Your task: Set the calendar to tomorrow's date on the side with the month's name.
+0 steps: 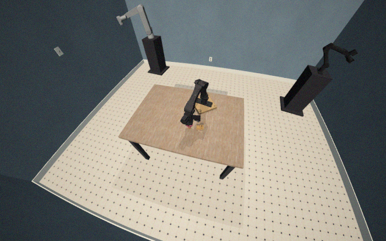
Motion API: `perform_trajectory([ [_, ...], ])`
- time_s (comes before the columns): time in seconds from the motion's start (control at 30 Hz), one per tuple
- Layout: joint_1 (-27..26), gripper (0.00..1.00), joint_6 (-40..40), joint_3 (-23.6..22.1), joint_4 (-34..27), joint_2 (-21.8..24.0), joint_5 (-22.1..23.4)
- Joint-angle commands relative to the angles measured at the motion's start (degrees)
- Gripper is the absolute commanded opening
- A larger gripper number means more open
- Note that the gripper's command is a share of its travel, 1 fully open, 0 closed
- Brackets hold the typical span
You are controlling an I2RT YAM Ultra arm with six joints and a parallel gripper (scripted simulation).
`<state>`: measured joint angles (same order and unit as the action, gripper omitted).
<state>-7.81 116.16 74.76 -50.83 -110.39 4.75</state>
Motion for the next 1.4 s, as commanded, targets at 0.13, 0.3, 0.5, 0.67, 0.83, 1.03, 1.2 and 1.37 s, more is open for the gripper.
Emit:
perform_trajectory([
  [0.13,0.63,0.45,-0.43,-1.78,2.39,-1.52,0.18],
  [0.3,0.53,0.45,-0.44,-0.6,3.47,-1.11,0.17],
  [0.5,0.7,0.45,-0.61,-3.03,5.29,-2.97,0.15],
  [0.67,0.75,0.45,-0.6,-2.29,5.28,-2.36,0.15],
  [0.83,0.76,0.45,-0.6,-2.22,4.89,-2.54,0.15],
  [1.03,0.76,0.45,-0.59,-2.22,4.86,-2.54,0.15],
  [1.2,0.76,0.45,-0.59,-2.22,4.86,-2.54,0.15],
  [1.37,0.76,0.45,-0.59,-2.22,4.86,-2.54,0.15],
])
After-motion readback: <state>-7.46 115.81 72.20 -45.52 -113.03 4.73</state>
